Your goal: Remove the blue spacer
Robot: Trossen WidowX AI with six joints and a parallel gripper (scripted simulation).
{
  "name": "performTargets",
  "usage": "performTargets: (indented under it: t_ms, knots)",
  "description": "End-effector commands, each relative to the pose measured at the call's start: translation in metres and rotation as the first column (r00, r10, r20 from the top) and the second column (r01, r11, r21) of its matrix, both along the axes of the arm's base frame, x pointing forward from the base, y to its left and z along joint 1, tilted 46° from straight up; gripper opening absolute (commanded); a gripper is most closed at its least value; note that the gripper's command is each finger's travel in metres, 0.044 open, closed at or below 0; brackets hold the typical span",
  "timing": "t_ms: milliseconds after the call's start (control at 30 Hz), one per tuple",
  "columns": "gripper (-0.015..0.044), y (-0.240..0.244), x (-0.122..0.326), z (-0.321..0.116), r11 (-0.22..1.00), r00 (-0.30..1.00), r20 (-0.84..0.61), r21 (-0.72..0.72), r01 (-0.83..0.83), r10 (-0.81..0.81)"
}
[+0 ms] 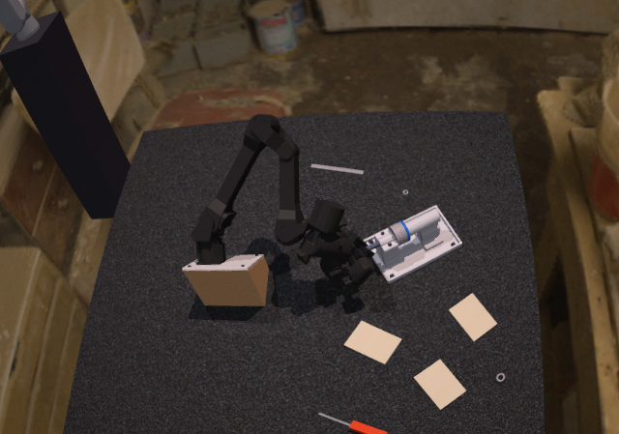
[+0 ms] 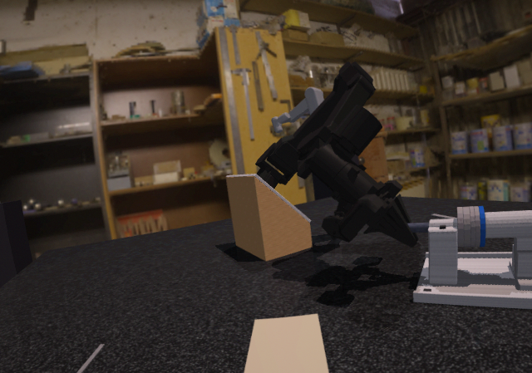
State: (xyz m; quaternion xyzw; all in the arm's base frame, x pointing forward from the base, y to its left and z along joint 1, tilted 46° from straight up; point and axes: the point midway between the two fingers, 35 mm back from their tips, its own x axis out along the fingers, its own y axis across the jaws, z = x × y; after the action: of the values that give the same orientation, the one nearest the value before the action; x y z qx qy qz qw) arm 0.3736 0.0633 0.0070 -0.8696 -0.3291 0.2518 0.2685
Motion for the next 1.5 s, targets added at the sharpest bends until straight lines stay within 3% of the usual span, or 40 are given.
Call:
performTargets:
  t_ms: [0, 1467]
  knots:
    - [0.0000, 0.0002, -0.0010, -0.0003, 1.000, 1.000, 0.003, -0.001, -0.004, 0.004]
    - [0.0000, -0.0010, -0.0045, -0.0017, 1.000, 1.000, 0.003, -0.001, -0.004, 0.004]
